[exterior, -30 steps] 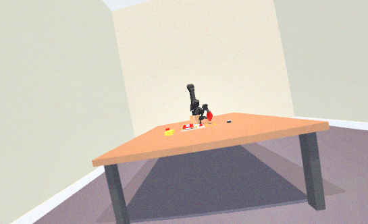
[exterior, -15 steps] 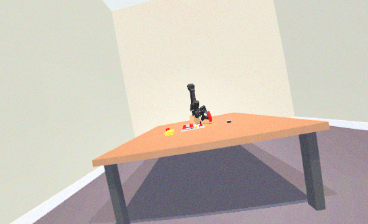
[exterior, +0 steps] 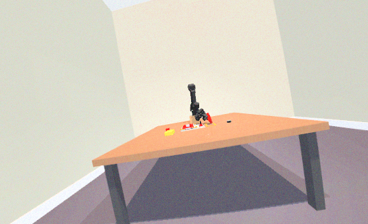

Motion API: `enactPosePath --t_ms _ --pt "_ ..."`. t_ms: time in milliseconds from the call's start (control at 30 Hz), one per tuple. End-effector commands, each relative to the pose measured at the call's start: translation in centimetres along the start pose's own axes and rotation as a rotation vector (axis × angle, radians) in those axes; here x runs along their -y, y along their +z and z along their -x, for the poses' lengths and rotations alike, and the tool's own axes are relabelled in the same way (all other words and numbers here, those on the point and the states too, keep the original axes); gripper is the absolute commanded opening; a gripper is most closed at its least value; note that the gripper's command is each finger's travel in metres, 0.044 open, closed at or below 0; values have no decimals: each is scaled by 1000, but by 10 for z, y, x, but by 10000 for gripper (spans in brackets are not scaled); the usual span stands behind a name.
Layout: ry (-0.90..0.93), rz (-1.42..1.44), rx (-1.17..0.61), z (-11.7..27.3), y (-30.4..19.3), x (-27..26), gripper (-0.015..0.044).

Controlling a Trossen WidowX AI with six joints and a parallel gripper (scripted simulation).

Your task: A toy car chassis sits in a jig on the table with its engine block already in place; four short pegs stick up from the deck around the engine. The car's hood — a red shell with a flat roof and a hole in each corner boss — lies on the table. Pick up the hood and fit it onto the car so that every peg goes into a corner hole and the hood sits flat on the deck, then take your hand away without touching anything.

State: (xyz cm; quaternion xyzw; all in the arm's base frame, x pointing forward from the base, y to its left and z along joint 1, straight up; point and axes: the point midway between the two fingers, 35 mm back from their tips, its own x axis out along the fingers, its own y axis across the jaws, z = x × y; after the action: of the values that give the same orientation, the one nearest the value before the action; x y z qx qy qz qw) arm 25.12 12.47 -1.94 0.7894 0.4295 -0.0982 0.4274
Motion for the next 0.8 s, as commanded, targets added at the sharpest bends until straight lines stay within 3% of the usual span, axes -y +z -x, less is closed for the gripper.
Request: enactPosePath --t_ms 0,33,600,767 --pt "1 7 -3 0 -1 0 0" --pt "2 24 -3 0 -1 -1 0" --pt "0 2 0 0 0 0 440" --pt "0 -5 1 1 0 -1 440"
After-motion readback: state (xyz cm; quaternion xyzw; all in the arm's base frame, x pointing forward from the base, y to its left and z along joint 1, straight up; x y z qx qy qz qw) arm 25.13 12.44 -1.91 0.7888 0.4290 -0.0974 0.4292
